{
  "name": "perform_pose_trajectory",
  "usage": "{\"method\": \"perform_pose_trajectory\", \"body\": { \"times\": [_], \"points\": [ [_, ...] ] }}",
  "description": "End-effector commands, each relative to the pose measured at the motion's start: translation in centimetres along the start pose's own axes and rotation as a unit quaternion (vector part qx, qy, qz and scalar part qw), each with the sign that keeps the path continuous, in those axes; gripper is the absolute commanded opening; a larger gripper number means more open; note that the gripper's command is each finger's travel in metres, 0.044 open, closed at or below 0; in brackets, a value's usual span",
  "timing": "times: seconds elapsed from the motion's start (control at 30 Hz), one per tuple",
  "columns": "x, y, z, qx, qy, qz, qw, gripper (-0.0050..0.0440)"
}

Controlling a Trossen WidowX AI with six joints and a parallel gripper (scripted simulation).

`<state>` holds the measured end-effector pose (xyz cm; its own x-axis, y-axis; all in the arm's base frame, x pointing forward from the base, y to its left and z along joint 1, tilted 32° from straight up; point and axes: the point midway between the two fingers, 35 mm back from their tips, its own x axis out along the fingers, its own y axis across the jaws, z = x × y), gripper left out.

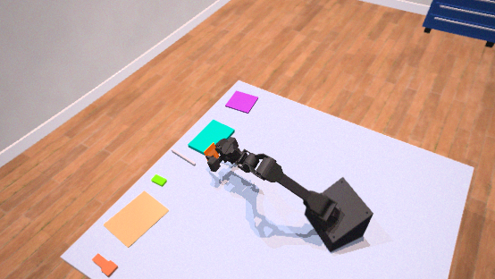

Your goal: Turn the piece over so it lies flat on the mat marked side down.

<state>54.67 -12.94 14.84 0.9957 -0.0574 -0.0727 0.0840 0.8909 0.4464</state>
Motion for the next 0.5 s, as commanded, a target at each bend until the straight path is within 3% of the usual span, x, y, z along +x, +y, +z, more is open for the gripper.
{"method": "perform_pose_trajectory", "body": {
  "times": [0.0,0.47],
  "points": [
    [0.26,-0.04,-0.70,0.002,0.002,-0.001,1.000,0.0000],
    [-0.02,0.04,-0.43,-0.001,-0.009,-0.001,1.000,0.0000]
  ]
}}
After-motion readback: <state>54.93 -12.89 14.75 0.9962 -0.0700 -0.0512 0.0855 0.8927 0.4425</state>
